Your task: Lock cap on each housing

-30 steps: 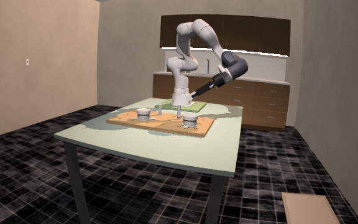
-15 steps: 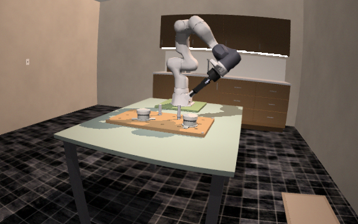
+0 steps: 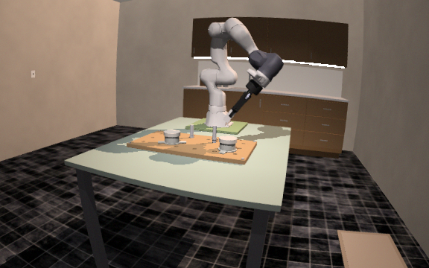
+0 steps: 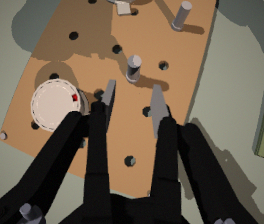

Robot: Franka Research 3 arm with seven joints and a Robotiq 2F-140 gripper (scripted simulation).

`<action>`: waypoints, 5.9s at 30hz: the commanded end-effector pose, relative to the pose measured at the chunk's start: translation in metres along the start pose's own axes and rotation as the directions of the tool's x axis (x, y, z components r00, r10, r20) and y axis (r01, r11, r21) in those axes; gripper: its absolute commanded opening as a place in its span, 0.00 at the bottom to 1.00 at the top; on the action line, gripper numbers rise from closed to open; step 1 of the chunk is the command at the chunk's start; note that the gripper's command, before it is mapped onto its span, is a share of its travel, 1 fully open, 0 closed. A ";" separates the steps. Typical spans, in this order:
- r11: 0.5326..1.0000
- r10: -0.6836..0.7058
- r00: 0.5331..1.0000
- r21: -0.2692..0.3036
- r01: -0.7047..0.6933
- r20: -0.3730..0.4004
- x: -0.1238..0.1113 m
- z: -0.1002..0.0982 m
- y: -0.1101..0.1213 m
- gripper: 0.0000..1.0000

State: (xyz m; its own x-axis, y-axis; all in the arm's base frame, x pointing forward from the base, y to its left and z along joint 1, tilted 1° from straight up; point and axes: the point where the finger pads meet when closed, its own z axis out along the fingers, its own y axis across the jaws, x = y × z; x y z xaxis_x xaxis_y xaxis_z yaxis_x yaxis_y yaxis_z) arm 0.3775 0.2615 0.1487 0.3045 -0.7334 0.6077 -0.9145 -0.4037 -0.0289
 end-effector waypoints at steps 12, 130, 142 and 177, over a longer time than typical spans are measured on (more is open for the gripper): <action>0.999 -0.049 0.971 -0.008 0.053 0.234 -0.009 0.004 0.001 0.36; 0.241 -0.970 0.180 0.591 0.770 0.161 0.050 0.051 -0.003 0.36; 0.241 -0.970 0.180 0.591 0.770 0.161 0.041 0.063 -0.002 0.36; 0.241 -0.970 0.180 0.591 0.770 0.161 0.016 0.096 -0.002 0.36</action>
State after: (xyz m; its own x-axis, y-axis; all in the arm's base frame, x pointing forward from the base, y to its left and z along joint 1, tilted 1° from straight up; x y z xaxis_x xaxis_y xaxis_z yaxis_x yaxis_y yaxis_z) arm 0.4076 0.1966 0.0853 0.9858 0.1682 0.0029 0.1682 -0.9857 -0.0032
